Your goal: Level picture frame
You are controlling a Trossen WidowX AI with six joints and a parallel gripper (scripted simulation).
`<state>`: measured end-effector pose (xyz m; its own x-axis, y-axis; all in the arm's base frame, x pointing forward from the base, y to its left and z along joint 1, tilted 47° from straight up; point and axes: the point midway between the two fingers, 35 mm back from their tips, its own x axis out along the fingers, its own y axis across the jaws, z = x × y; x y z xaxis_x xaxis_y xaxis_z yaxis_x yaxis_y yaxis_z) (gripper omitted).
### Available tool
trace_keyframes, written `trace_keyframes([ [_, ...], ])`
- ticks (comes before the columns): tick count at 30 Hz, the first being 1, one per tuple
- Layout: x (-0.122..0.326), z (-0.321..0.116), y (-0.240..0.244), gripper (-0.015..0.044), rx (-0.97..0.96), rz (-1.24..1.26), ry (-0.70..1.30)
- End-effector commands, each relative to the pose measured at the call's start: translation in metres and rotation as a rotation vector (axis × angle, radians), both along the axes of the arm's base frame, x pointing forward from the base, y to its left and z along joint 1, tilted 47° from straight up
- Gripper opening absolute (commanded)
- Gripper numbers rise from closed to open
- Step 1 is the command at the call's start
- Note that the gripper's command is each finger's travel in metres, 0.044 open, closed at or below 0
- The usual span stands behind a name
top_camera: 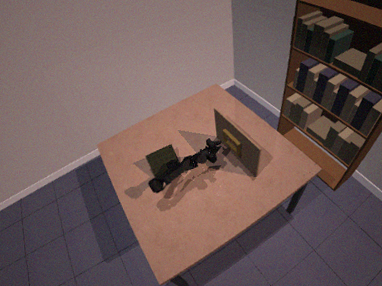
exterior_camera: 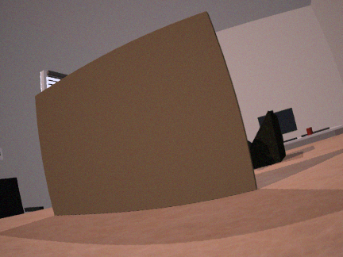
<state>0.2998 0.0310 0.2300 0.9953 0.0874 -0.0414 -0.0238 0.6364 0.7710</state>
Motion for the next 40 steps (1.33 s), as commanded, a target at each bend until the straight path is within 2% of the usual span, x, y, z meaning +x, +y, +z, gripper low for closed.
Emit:
trace_keyframes([
  [1,-0.010,-0.009,-0.001,0.0260,0.019,-0.002,0.021],
  [5,-0.015,0.006,0.002,0.0260,0.046,-0.002,0.010],
  [15,-0.096,0.038,-0.001,0.0260,0.281,-0.016,0.051],
  [40,-0.097,0.038,-0.001,0.0260,0.285,-0.016,0.052],
])
